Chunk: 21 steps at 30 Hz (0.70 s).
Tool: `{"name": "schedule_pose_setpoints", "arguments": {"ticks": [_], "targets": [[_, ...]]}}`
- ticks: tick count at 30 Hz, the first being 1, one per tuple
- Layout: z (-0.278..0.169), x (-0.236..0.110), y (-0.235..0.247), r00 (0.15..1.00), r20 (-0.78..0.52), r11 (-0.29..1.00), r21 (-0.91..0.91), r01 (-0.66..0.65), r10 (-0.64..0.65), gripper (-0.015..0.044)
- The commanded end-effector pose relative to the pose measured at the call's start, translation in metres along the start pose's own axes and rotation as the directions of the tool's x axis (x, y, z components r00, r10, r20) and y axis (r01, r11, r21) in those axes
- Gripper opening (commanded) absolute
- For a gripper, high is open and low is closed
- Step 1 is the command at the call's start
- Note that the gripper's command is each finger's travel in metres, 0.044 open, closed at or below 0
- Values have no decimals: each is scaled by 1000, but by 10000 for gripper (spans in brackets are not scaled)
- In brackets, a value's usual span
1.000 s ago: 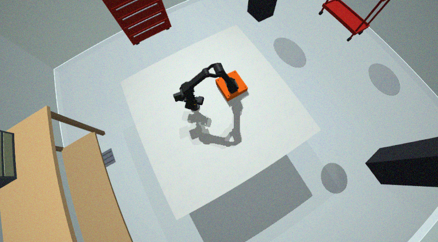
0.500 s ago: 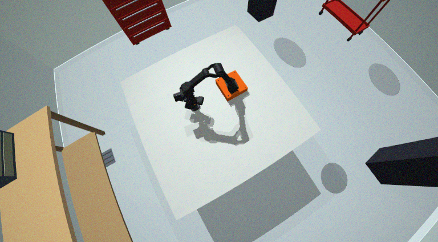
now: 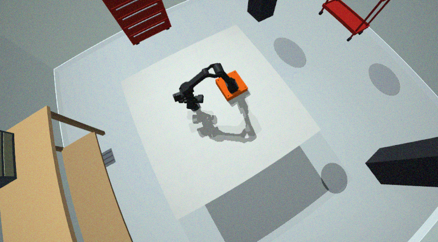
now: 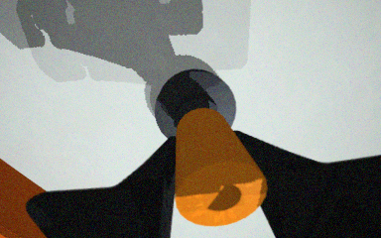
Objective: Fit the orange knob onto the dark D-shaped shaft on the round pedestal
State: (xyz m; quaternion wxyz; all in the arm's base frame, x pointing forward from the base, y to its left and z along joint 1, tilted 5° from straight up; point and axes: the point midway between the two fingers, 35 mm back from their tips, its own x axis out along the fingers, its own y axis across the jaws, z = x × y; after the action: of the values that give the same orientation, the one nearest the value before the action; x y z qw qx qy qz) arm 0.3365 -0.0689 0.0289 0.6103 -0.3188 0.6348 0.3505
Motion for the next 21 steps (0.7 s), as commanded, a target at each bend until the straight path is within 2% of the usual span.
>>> {"name": "schedule_pose_setpoints", "arguments": {"ticks": [1, 18, 21], "targets": [[1, 1, -3, 1000, 3, 1000, -13, 13, -13, 0], [1, -3, -2, 1000, 3, 1000, -13, 13, -13, 0], [0, -4, -2, 1000, 3, 998, -67, 13, -13, 0]]}}
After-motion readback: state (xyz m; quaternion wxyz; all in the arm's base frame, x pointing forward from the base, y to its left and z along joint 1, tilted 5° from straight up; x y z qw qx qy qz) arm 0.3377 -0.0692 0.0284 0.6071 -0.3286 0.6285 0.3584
